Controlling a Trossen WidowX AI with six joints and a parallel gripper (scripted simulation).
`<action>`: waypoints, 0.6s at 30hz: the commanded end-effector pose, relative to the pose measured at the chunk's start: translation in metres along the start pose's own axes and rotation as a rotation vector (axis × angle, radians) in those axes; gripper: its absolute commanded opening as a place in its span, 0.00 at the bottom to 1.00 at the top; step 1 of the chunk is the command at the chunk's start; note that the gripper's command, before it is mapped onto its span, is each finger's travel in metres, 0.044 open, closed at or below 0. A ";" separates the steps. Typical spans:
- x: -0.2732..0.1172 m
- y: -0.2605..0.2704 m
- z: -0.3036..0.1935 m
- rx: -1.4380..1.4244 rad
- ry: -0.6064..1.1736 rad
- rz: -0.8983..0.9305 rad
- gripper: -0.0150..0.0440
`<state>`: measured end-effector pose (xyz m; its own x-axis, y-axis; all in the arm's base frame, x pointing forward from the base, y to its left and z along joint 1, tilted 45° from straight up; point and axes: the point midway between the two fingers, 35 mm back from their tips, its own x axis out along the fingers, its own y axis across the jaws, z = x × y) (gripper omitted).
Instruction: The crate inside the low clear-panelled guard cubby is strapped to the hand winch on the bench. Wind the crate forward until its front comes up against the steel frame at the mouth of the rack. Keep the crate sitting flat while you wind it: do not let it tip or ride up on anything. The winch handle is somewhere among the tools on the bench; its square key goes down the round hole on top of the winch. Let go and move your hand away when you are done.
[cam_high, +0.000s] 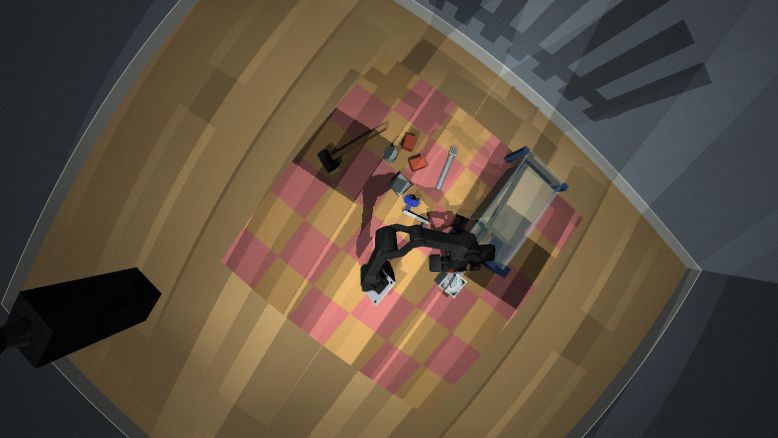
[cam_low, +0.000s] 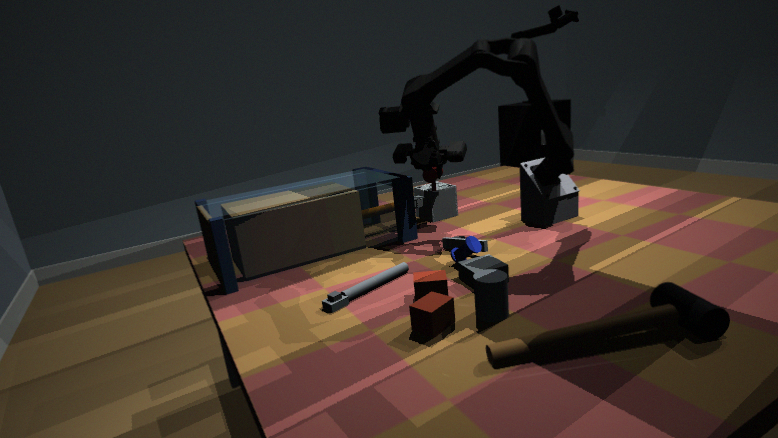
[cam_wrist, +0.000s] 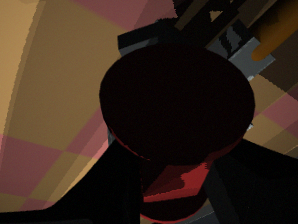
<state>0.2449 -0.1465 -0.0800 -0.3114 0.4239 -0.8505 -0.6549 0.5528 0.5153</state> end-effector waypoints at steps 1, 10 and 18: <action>0.003 0.007 -0.002 0.001 -0.002 0.014 0.25; 0.005 0.018 -0.006 0.002 -0.001 0.015 0.25; 0.007 0.026 -0.011 0.002 -0.001 0.015 0.25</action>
<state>0.2287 -0.1406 -0.0748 -0.2991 0.4243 -0.8547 -0.6573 0.5577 0.5069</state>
